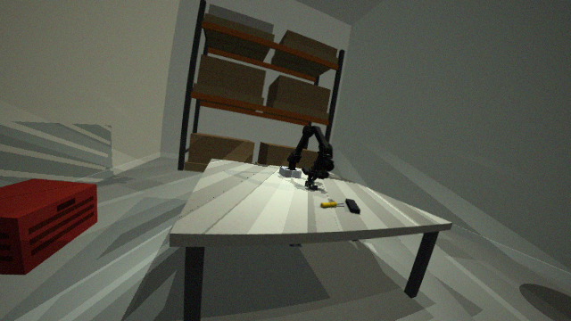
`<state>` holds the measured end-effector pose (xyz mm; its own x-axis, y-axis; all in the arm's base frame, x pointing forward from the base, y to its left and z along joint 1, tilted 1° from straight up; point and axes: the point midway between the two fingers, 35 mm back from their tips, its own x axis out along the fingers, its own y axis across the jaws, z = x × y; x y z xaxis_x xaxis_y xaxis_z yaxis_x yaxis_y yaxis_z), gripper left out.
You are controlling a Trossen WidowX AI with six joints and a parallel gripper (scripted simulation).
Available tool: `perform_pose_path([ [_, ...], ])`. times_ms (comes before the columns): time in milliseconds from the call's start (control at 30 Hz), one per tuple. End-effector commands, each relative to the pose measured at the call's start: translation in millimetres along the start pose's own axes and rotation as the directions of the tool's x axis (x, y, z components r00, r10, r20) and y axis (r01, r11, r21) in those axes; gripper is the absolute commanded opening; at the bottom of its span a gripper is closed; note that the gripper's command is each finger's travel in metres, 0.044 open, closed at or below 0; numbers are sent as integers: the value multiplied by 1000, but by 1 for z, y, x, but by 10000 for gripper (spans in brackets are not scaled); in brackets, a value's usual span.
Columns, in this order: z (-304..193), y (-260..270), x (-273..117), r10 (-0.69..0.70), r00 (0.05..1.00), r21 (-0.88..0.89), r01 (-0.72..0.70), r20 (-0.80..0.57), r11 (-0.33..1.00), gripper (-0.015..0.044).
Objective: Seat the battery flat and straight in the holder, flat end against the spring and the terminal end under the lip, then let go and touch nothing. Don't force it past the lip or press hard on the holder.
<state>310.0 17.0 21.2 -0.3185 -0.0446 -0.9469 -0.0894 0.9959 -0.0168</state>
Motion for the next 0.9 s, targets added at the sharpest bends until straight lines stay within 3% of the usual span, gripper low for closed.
perform_pose_path([
  [0,2,0,3,-3,999,-3,3,-33,1000,84],
  [867,12,0,8,-2,989,-5,1,-148,1000,84],
])
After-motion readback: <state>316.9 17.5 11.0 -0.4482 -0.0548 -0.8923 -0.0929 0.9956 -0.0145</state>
